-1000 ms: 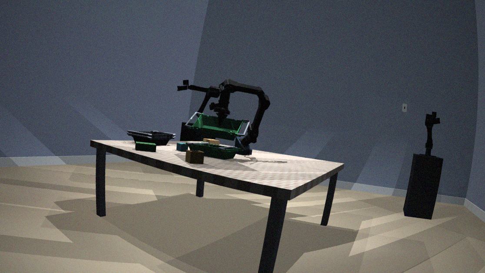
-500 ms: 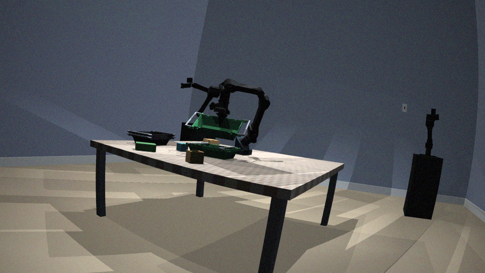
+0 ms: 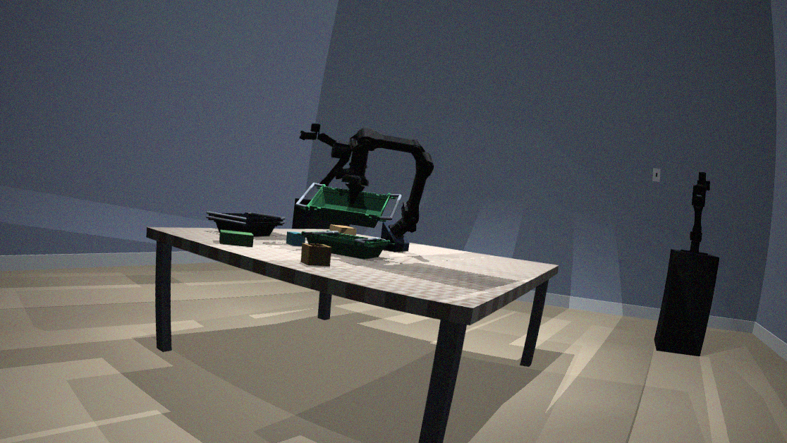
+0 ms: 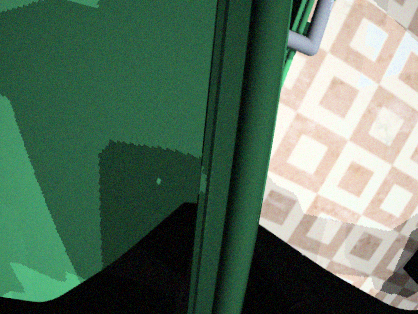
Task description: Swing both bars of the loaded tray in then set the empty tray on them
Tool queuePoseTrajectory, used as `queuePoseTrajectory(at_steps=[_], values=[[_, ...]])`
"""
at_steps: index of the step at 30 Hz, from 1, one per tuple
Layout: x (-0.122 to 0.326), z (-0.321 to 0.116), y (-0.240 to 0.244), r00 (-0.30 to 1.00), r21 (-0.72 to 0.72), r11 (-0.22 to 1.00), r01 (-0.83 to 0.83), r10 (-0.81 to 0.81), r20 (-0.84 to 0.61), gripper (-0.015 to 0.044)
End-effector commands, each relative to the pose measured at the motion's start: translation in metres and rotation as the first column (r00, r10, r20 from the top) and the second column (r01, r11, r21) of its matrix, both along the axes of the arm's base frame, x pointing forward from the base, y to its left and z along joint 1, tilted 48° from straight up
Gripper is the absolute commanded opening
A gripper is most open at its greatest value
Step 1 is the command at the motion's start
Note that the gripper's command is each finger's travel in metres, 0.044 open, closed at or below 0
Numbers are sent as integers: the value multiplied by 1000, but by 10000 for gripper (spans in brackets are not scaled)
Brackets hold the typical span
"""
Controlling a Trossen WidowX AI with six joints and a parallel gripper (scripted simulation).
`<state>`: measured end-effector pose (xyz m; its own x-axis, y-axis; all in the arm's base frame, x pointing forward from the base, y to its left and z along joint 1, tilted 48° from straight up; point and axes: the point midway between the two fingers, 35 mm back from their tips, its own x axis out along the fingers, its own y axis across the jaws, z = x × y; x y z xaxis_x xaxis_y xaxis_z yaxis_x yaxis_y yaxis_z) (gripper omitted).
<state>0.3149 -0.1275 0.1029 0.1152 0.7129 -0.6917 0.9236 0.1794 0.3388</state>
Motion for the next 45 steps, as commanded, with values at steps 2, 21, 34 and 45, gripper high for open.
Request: queuePoseTrajectory(at_steps=[2,21,34,45], values=[[3,-2,-19,999,-11,1000,27,-27,26,0],[3,-5,-16,999,-6,999,36,-36,11,0],[7,-22,3,994,16,996,87,-85,-71,0],[8,-35,18,982,29,991,129,-124,-142,0]])
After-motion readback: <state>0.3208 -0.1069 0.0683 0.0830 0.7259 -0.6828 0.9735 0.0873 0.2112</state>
